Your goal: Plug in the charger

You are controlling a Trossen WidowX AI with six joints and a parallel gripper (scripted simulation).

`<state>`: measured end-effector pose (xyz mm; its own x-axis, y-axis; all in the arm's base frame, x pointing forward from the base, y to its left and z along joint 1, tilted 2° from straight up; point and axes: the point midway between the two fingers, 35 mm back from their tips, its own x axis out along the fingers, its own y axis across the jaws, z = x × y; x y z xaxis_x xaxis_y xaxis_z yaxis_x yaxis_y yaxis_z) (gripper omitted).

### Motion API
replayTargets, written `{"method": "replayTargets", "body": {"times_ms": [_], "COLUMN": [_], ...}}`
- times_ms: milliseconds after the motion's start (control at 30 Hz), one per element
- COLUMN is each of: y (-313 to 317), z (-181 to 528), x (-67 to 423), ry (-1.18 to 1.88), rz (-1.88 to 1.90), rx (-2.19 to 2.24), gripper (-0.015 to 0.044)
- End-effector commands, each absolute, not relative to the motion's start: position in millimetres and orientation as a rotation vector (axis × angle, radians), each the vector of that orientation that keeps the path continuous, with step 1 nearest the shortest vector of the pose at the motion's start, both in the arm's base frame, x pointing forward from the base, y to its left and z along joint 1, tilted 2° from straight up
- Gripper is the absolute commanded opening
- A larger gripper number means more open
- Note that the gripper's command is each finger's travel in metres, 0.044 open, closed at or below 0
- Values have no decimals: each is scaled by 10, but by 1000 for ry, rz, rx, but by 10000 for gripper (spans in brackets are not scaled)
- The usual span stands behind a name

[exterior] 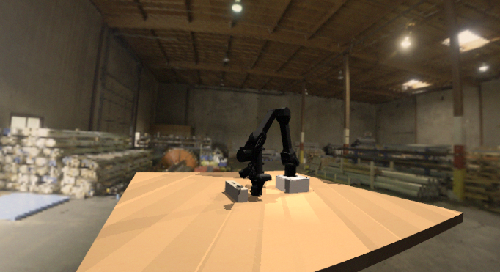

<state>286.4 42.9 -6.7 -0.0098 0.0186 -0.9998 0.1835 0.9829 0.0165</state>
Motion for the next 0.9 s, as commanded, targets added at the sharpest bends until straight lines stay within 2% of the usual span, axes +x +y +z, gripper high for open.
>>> {"method": "replayTargets", "body": {"times_ms": [0,867], "y": [425,388], "z": [-61,-59], "x": [2915,3102], "ry": [1577,1575], "rz": [-139,-163], "rx": [173,199], "gripper": [0,0]}}
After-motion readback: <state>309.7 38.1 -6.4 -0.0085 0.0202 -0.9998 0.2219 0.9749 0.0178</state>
